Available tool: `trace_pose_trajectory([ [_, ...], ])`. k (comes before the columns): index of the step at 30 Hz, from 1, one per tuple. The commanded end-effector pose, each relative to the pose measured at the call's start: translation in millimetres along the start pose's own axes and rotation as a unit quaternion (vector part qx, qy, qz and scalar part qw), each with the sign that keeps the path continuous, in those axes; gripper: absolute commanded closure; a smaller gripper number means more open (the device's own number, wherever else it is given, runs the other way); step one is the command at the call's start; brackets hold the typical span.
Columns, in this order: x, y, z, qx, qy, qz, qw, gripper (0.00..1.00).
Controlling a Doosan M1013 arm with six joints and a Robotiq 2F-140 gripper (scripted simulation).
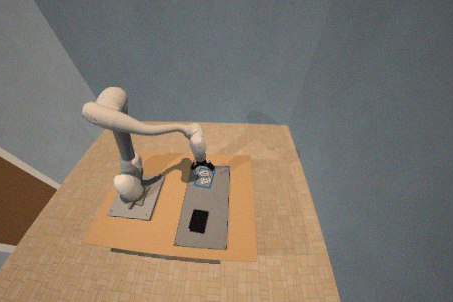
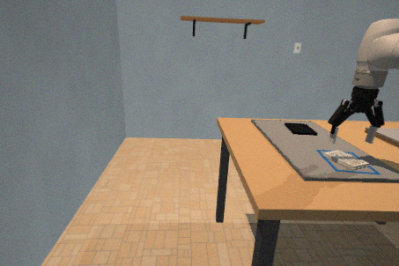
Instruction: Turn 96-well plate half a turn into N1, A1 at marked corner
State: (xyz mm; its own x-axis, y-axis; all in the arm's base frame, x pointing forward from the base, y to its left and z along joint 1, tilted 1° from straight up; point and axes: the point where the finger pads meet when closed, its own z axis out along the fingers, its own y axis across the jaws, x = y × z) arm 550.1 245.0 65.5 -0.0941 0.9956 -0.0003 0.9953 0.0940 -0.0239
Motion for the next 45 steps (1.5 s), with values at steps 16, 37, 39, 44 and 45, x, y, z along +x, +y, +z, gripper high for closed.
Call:
trace_pose_trajectory([
  [16, 0.0, 0.0, -0.1, 0.0, 0.003, -0.162, 0.987, 0.0],
  [37, 0.0, 0.0, -0.1, 0.0, 0.003, -0.162, 0.987, 0.0],
  [39, 0.0, 0.0, -0.1, 0.0, 0.003, -0.162, 0.987, 0.0],
  [44, 0.0, 0.0, 1.6, 0.0, 0.003, -0.162, 0.987, 0.0],
  [45, 0.0, 0.0, 3.2, 0.0, 0.003, -0.162, 0.987, 0.0],
])
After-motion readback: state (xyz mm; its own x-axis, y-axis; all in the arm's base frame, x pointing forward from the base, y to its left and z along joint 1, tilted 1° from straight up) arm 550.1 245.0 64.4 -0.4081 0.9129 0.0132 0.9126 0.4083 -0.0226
